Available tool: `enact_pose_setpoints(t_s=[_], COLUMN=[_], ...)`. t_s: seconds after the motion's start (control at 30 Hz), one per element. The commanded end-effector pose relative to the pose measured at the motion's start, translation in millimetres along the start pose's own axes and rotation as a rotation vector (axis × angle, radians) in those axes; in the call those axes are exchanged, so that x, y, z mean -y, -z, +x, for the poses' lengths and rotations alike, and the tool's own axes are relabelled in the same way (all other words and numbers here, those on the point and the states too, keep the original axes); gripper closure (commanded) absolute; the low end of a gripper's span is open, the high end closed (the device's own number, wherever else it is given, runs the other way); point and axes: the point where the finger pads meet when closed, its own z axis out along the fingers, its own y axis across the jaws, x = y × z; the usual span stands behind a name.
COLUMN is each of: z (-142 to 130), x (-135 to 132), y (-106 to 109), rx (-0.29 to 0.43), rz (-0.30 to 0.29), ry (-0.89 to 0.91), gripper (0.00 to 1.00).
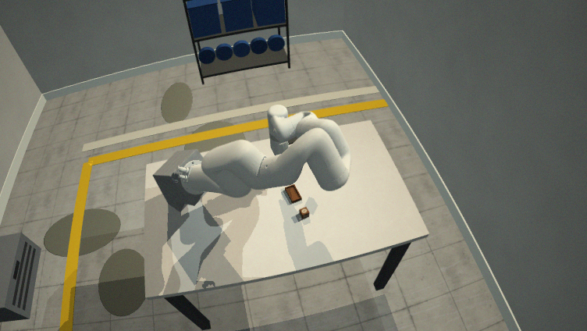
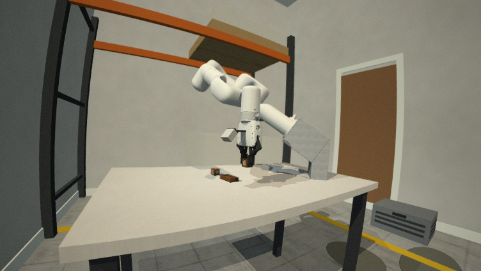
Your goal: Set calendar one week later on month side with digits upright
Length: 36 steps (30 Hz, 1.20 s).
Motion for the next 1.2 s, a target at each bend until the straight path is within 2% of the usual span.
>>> enact_pose_setpoints(t_s=[0.0,0.07,0.3,0.5,1.17], z=[2,2,2,2,2], x=[2,2,2,2,2], y=[-23,-23,-55,-71,-73], rx=[-0.003,-0.003,-0.003,-0.003,-0.003], rz=[0.003,0.003,0.003,0.003,0.003], ry=[0.0,0.0,0.0,0.0,0.0], gripper=[0.71,0.71,0.71,0.71,0.71])
